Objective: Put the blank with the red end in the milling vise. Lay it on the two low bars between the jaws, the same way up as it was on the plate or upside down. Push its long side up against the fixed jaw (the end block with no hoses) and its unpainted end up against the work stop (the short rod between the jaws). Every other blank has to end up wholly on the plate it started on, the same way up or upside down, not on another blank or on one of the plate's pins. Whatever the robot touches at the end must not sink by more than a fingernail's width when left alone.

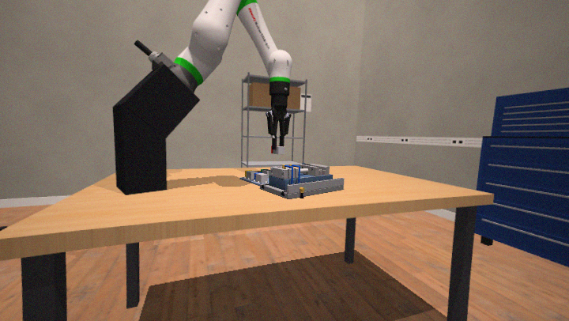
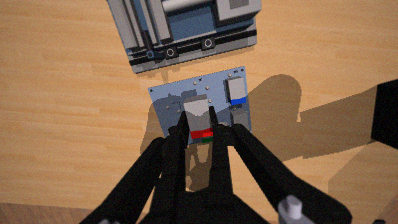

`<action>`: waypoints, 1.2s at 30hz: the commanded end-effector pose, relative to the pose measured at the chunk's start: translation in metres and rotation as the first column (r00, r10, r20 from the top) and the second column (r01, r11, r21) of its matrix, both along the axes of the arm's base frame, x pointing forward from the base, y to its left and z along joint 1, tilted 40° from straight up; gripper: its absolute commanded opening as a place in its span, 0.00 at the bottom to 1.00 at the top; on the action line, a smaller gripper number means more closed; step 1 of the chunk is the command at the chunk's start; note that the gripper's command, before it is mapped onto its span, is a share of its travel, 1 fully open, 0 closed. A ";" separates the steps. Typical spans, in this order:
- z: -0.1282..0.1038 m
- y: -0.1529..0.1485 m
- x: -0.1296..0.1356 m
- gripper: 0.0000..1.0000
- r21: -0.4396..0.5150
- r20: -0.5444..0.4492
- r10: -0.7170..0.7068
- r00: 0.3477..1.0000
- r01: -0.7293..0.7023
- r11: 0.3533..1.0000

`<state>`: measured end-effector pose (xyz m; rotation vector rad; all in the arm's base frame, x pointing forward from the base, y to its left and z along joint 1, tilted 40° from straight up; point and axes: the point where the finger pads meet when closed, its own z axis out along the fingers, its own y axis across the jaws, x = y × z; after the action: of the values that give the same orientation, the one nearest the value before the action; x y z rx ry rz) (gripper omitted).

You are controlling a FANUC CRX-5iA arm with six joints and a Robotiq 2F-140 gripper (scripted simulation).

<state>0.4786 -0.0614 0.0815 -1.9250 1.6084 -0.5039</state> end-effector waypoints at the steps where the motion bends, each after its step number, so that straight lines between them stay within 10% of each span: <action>1: 0.000 0.000 0.000 0.10 0.030 -0.010 -0.039 0.999 0.039 0.999; 36: 0.000 0.000 0.000 0.10 0.285 -0.147 -0.350 0.925 0.378 0.881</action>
<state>0.4788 -0.0614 0.0807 -1.4743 1.9672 -0.3001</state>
